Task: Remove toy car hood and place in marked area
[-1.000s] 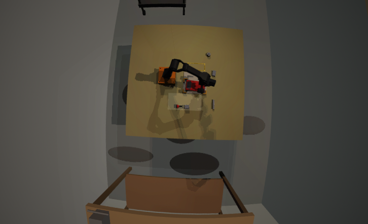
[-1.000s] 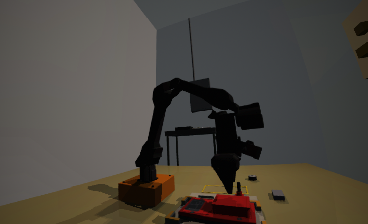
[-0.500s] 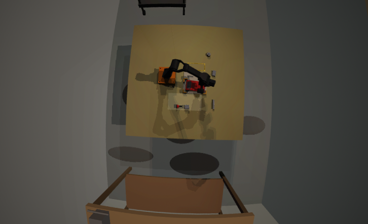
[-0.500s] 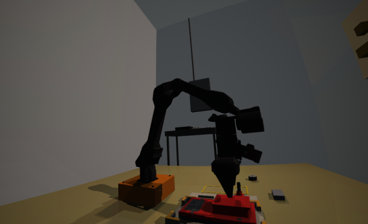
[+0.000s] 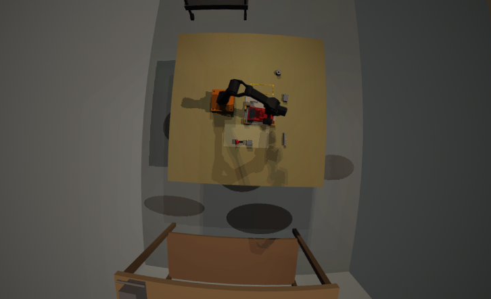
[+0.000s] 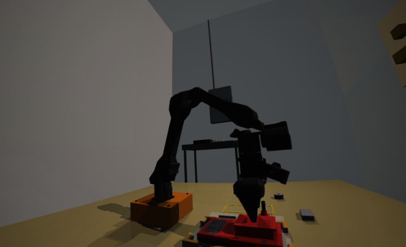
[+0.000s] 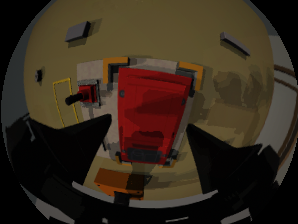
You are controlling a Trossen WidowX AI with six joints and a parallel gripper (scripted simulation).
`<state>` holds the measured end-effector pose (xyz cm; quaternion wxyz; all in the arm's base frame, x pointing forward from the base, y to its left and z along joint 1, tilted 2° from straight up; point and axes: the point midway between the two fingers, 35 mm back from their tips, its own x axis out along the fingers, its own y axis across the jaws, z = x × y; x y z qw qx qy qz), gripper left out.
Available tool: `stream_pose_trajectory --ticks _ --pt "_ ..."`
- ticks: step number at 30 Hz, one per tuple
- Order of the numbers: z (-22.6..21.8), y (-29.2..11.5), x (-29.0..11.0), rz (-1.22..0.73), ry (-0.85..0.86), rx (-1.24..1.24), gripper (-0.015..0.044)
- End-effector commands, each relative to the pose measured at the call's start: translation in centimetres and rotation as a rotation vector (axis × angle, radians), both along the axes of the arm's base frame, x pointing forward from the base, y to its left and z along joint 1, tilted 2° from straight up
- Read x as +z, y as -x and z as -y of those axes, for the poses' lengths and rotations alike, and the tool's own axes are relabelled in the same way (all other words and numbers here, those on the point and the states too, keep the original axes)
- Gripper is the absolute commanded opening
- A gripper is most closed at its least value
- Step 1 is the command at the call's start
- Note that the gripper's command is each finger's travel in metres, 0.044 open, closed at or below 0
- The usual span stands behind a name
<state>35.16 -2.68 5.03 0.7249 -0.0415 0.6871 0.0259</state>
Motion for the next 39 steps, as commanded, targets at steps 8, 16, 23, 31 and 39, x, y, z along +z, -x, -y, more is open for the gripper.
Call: stream_pose_trajectory --ticks 8,16,23,31,39 --pt "0.1 0.2 -1.1 -0.009 0.004 -0.001 0.0440" --pt "0.1 0.2 -1.3 -0.009 0.004 -0.001 0.0440" --pt "0.1 0.2 -1.6 -0.009 0.004 -0.001 0.0440" --pt "0.1 0.2 -2.0 -0.009 0.004 -0.001 0.0440" --pt "0.1 0.1 -2.3 -0.009 0.004 -0.001 0.0440"
